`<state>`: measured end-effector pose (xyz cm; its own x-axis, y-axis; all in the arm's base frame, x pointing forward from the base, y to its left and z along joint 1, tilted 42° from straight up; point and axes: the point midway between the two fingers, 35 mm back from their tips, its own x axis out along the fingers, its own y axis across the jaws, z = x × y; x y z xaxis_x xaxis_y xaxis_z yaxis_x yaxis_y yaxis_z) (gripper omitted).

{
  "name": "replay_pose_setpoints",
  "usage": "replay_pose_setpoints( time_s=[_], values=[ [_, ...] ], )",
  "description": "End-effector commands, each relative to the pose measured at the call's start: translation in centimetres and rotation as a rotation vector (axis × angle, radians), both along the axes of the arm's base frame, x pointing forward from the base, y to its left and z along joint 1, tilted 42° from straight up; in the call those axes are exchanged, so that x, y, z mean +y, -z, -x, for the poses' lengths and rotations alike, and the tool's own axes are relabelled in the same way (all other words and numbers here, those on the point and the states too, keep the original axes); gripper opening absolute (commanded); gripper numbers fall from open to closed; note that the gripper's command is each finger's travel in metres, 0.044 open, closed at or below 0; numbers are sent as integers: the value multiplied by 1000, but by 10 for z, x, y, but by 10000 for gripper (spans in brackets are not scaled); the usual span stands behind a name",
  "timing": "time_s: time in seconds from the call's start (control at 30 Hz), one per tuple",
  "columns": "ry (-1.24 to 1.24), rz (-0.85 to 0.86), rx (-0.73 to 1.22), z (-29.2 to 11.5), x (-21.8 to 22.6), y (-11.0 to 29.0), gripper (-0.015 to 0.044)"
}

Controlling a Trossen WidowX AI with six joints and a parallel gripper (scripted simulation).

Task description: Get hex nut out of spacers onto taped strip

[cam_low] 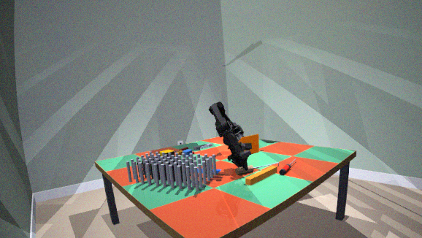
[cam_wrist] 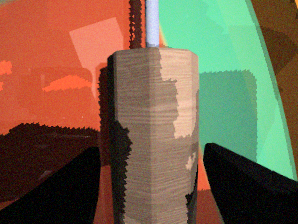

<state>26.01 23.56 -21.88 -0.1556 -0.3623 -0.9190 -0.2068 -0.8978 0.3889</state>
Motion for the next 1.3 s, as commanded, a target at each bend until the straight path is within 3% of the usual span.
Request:
replay_pose_setpoints(
  time_s=[0.0, 0.2, 0.4, 1.27],
  values=[
    [-7, 0, -4, -1, 0, 1, 188],
    [-7, 0, -4, -1, 0, 1, 148],
    [45, -21, -37, -7, 12, -12, 0],
    [10, -13, -7, 3, 98, -107, 0]
  ],
)
